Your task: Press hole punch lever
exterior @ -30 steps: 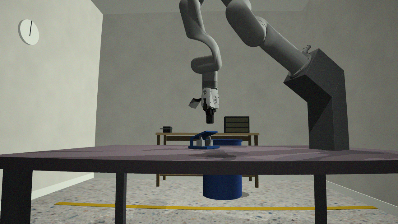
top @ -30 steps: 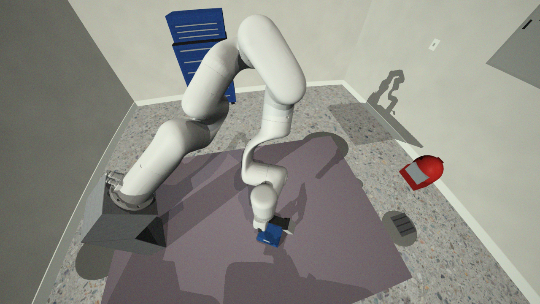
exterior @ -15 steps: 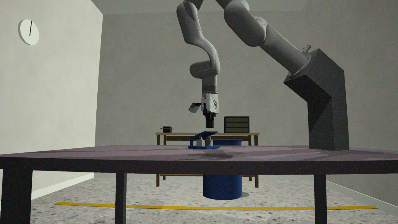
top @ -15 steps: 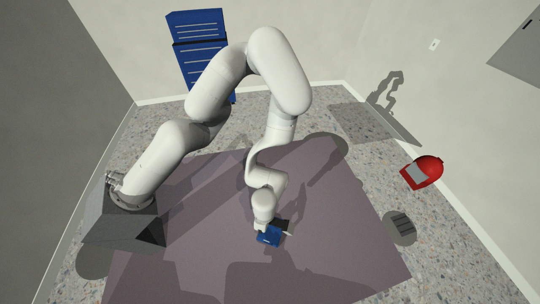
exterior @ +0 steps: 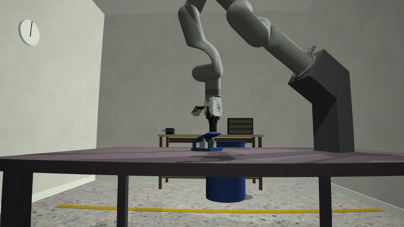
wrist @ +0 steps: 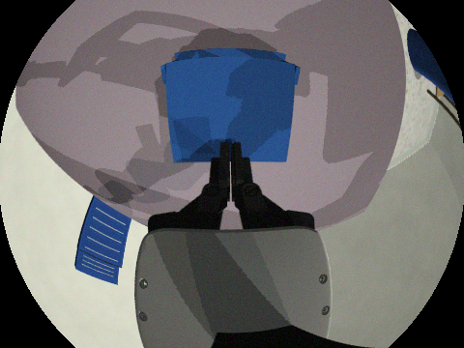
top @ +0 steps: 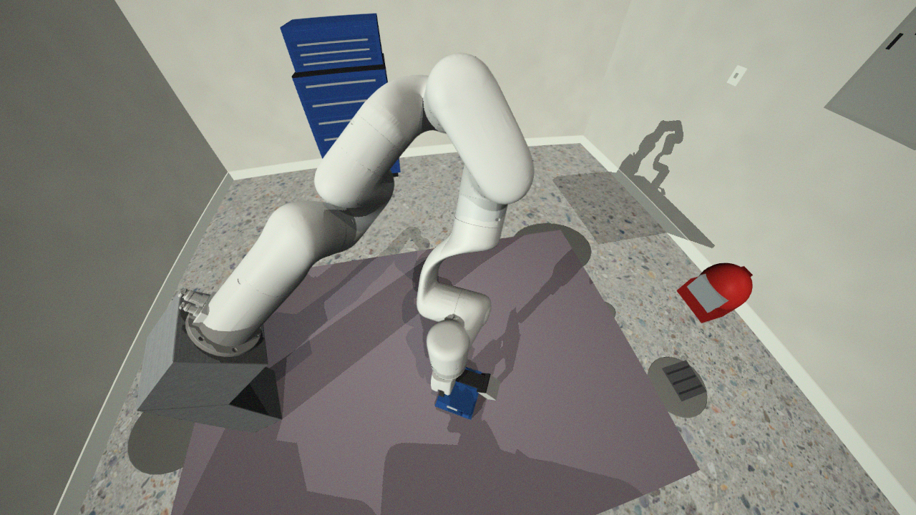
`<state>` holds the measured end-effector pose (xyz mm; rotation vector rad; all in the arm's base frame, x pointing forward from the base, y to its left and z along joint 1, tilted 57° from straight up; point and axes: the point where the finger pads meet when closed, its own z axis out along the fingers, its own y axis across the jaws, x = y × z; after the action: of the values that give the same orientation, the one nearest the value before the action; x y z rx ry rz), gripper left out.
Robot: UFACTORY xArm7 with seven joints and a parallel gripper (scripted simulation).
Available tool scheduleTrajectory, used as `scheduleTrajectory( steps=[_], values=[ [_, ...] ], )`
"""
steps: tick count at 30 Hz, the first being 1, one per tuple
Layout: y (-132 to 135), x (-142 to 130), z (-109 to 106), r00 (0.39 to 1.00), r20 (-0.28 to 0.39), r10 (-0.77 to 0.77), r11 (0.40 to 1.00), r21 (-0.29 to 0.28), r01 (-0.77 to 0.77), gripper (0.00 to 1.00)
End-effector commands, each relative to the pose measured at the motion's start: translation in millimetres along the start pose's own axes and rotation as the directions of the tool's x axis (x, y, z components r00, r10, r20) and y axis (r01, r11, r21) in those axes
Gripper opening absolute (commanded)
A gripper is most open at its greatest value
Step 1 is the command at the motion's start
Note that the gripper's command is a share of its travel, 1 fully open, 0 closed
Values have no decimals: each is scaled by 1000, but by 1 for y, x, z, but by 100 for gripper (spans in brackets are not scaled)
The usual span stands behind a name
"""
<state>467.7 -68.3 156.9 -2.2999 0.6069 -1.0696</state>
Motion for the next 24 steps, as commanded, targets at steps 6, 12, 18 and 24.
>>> scheduleTrajectory(
  steps=[6, 12, 18, 24],
  values=[
    [1, 1, 0, 1000, -2, 0, 1000, -1, 0, 0],
    [1, 1, 0, 1000, -2, 0, 1000, -1, 0, 0],
    [1, 1, 4, 1000, -2, 0, 1000, -1, 0, 0],
    [1, 1, 10, 1000, -2, 0, 1000, -1, 0, 0]
  ],
)
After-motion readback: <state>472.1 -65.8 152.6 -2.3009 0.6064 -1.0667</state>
